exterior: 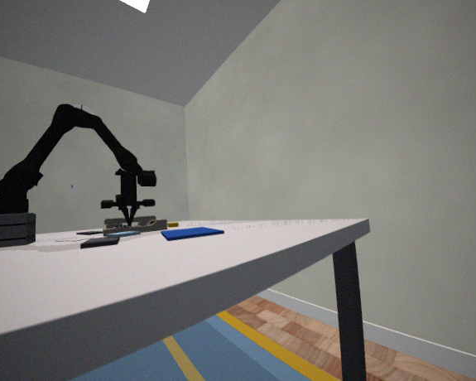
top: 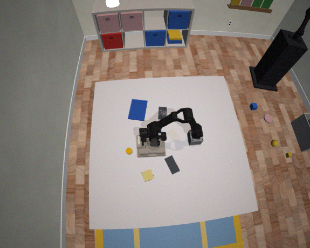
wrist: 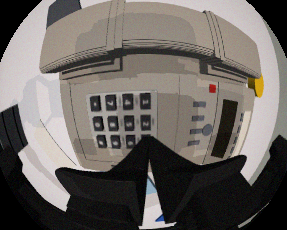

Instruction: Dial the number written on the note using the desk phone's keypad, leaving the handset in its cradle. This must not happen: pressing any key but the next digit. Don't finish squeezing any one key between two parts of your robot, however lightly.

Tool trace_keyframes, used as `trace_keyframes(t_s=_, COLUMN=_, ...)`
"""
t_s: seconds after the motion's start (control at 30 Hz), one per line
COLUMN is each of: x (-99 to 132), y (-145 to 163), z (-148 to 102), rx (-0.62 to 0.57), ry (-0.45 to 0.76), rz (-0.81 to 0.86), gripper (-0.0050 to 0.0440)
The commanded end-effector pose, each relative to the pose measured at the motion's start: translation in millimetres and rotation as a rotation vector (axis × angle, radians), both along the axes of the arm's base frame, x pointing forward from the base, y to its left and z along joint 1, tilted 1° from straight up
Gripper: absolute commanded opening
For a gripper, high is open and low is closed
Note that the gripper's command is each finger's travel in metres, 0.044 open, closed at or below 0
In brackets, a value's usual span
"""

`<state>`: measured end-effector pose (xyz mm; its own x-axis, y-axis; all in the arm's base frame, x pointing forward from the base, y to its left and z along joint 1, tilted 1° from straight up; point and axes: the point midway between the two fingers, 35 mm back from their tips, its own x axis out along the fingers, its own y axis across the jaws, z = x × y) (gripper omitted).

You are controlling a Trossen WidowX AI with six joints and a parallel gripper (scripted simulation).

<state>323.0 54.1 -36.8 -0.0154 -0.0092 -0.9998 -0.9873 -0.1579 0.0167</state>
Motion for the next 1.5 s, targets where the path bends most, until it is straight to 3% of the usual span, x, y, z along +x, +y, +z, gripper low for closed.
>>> trace_keyframes(t_s=0.0, x=-1, y=0, z=6, rx=-0.002, ry=0.005, rz=0.003, gripper=-0.005)
trace_keyframes(t_s=0.13, x=-1, y=0, z=28, rx=-0.002, ry=0.005, rz=0.003, gripper=-0.005)
trace_keyframes(t_s=0.43, x=-2, y=2, z=28, rx=-0.002, ry=0.006, rz=0.002, gripper=-0.005)
trace_keyframes(t_s=0.57, x=-19, y=31, z=28, rx=-0.002, ry=0.005, rz=0.003, gripper=-0.005)
trace_keyframes(t_s=0.7, x=-20, y=33, z=28, rx=-0.002, ry=0.005, rz=0.003, gripper=-0.005)
trace_keyframes(t_s=1.47, x=-21, y=33, z=0, rx=-0.002, ry=0.005, rz=0.003, gripper=-0.005)
